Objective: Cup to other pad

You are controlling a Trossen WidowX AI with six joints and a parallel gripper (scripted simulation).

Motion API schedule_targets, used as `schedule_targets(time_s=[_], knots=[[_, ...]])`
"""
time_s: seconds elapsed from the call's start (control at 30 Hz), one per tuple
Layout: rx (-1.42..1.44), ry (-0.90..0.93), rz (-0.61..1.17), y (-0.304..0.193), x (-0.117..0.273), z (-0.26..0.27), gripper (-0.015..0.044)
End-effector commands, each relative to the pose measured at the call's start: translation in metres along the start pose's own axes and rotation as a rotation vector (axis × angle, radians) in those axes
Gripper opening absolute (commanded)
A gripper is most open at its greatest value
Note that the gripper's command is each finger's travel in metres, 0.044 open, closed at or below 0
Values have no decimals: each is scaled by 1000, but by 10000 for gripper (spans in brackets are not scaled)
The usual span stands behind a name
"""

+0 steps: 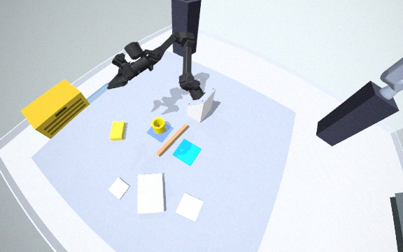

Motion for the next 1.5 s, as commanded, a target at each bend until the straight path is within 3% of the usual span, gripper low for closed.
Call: schedule_targets(time_s=[0.0,0.27,0.57,1.47], knots=[[8,-3,18,-2,-2,0,374],[522,7,806,-100,-30,22,166],[1434,429,1635,-174,-5,40,166],[1501,478,1681,-196,-3,33,166]])
Point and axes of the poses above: the point midway between the two fingers, 35 mm back from their tips, its own x axis back along the fingers, its own z axis across the jaws, y = z × x, the point moved 10 cm from there along x, back along the fingers, and after that the axes turned 4 degrees about x, right-handed, at the moved point
